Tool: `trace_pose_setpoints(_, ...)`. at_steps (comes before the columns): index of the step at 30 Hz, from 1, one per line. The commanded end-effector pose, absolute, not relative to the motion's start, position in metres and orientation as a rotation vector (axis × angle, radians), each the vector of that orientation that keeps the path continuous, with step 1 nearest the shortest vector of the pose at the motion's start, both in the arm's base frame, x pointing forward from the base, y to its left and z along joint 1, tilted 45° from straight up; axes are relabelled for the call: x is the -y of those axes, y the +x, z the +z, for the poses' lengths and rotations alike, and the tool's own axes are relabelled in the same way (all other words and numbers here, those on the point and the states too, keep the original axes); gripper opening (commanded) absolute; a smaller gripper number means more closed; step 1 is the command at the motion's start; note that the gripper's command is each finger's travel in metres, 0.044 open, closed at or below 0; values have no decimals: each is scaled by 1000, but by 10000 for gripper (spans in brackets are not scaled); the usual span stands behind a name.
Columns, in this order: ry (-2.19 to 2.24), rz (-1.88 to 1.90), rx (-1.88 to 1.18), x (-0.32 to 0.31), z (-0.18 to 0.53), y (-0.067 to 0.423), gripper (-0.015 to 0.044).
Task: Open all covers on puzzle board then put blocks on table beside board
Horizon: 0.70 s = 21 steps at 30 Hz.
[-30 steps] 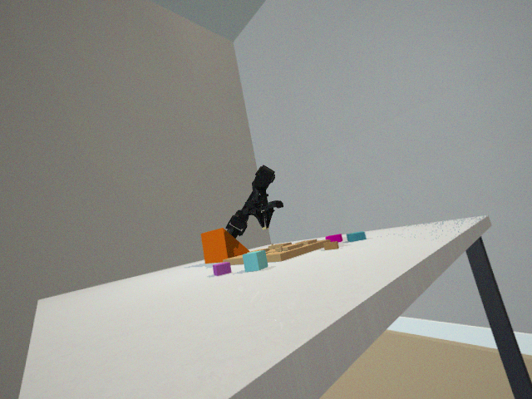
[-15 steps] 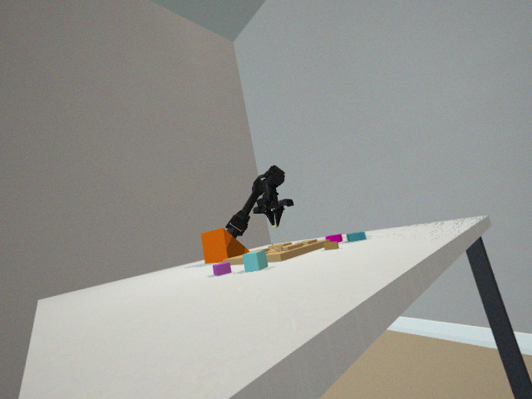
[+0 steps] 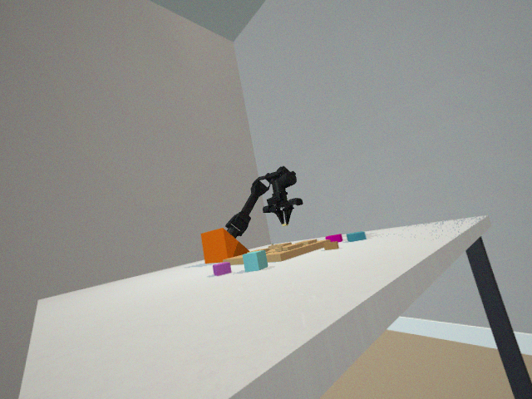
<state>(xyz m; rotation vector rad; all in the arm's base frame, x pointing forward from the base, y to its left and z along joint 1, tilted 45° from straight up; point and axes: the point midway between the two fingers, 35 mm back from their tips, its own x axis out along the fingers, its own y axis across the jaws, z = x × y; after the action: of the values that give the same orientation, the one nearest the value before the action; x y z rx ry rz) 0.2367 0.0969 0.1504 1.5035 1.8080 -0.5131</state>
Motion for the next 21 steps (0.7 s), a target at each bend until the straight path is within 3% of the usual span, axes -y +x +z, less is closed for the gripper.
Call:
trace_pose_setpoints(1,1510,-503,-1815,-111,164,235,80)
trace_pose_setpoints(21,1523,-476,-1842,-150,202,222,80)
